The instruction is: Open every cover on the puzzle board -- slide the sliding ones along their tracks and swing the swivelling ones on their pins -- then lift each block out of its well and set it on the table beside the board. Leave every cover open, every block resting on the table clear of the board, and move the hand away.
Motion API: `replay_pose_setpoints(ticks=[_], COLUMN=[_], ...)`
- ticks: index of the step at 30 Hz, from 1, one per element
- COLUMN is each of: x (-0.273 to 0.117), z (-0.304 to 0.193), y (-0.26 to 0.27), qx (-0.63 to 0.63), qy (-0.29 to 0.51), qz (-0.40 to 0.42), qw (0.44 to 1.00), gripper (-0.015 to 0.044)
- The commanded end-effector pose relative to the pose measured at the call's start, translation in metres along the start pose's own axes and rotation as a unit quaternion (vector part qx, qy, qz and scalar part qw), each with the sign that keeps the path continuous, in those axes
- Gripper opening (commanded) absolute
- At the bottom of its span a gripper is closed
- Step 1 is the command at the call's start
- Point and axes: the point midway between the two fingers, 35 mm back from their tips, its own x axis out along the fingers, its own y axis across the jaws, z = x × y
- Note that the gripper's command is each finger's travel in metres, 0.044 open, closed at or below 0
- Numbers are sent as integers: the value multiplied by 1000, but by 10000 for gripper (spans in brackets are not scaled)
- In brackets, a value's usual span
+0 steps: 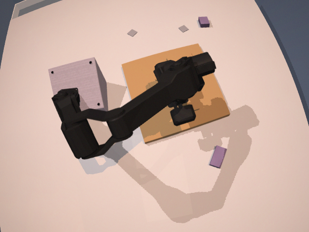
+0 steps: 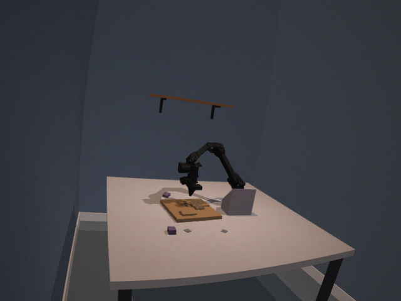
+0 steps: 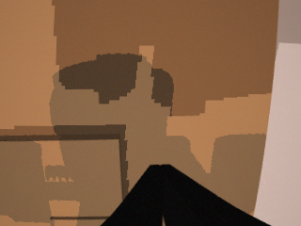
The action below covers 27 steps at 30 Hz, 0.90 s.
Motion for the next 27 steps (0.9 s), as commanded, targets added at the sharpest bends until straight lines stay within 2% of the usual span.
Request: replay_pose_setpoints(ticks=[1,27], x=[7,32], z=[-2,-3], y=[0,0], qx=[-5,-5], qy=[3,3], qz=[-3,-3], qw=[1000,1000], gripper=[0,0])
